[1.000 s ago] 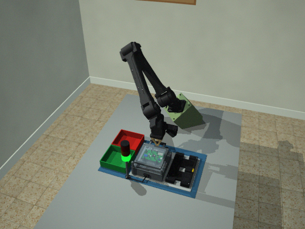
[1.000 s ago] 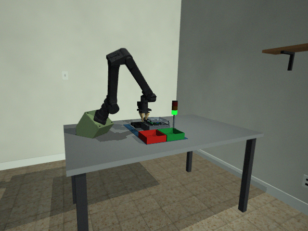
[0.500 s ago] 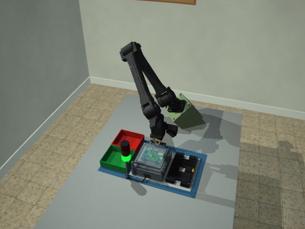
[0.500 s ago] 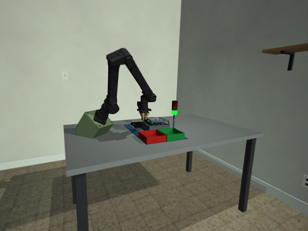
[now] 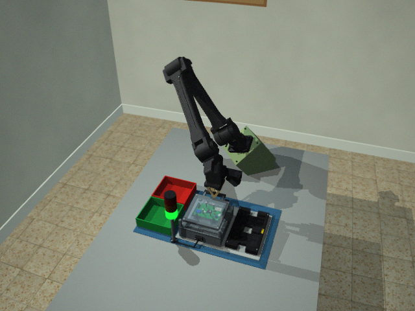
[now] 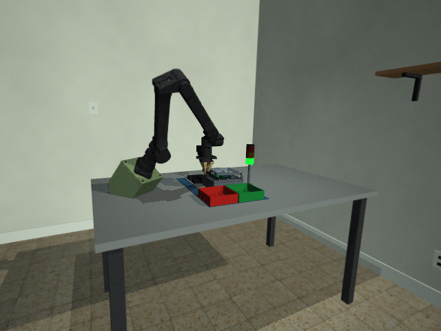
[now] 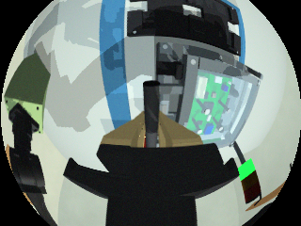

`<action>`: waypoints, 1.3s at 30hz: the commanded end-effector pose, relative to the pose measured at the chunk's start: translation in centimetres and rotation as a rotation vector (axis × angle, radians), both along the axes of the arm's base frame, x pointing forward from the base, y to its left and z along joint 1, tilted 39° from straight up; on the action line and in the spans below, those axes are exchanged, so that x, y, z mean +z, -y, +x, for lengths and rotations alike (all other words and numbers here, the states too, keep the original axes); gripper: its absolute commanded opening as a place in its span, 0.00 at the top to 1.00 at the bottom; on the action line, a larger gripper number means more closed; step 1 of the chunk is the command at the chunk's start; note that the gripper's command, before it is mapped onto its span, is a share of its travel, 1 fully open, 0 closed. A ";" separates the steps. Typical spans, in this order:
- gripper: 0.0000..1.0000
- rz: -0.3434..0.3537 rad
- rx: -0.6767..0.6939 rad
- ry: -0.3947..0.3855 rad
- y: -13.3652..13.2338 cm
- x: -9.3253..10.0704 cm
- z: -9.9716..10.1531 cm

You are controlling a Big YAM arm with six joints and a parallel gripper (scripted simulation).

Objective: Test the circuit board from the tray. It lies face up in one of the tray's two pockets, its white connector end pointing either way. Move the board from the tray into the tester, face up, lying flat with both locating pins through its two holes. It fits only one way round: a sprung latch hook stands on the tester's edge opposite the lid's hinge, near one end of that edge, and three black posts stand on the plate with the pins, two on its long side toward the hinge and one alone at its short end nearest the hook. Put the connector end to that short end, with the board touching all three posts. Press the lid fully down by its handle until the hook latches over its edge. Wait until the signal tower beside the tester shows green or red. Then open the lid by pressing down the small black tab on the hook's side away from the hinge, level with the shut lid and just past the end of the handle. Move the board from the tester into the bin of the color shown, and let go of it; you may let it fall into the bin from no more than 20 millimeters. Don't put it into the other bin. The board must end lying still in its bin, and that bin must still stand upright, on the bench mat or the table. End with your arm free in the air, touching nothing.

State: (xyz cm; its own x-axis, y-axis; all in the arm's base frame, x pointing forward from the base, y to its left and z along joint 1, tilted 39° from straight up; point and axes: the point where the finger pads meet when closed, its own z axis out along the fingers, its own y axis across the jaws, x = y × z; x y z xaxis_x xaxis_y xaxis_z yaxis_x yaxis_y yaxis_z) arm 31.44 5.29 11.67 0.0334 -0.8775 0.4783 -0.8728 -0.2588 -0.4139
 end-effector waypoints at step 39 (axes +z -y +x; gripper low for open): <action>1.00 0.011 0.004 0.007 -0.9 0.8 0.6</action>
